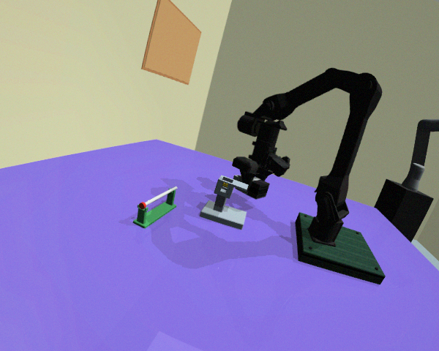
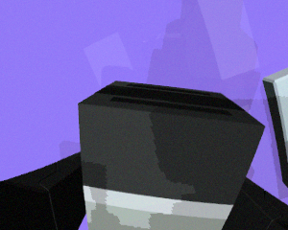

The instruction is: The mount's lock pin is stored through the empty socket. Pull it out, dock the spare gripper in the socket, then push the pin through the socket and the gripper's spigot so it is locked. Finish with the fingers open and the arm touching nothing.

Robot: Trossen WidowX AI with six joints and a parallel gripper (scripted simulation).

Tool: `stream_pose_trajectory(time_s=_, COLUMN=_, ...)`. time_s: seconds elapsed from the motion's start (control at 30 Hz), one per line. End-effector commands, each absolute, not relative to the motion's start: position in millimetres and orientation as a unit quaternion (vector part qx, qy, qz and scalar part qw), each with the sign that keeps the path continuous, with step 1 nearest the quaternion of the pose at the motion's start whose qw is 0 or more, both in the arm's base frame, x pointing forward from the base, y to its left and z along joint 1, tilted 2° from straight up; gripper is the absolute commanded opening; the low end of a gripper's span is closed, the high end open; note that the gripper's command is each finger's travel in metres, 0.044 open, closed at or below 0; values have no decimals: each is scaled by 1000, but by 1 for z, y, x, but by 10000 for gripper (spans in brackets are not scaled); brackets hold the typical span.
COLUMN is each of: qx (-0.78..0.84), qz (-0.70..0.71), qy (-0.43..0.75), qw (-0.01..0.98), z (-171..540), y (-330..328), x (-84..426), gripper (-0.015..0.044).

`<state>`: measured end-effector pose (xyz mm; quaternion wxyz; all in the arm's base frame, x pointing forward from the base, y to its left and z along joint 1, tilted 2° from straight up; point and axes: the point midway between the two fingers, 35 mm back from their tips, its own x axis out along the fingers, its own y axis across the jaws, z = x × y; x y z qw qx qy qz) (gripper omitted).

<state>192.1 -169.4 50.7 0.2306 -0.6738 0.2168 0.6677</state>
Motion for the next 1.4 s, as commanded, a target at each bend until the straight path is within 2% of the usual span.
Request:
stream_pose_trajectory(time_s=0.0, qx=-671, qz=668, qy=219, qw=236, z=39, y=-168, x=192, gripper=0)
stream_pose_trajectory(time_s=0.67, qx=-670, qz=667, qy=222, qw=239, z=9, y=-166, x=191, gripper=0)
stream_pose_trajectory(time_s=1.2, qx=-670, qz=667, qy=222, qw=237, z=12, y=-167, x=191, gripper=420)
stream_pose_trajectory(time_s=1.23, qx=-670, qz=667, qy=222, qw=237, z=12, y=-167, x=191, gripper=440)
stream_pose_trajectory(time_s=1.37, qx=-670, qz=668, qy=222, qw=237, z=18, y=-167, x=191, gripper=440)
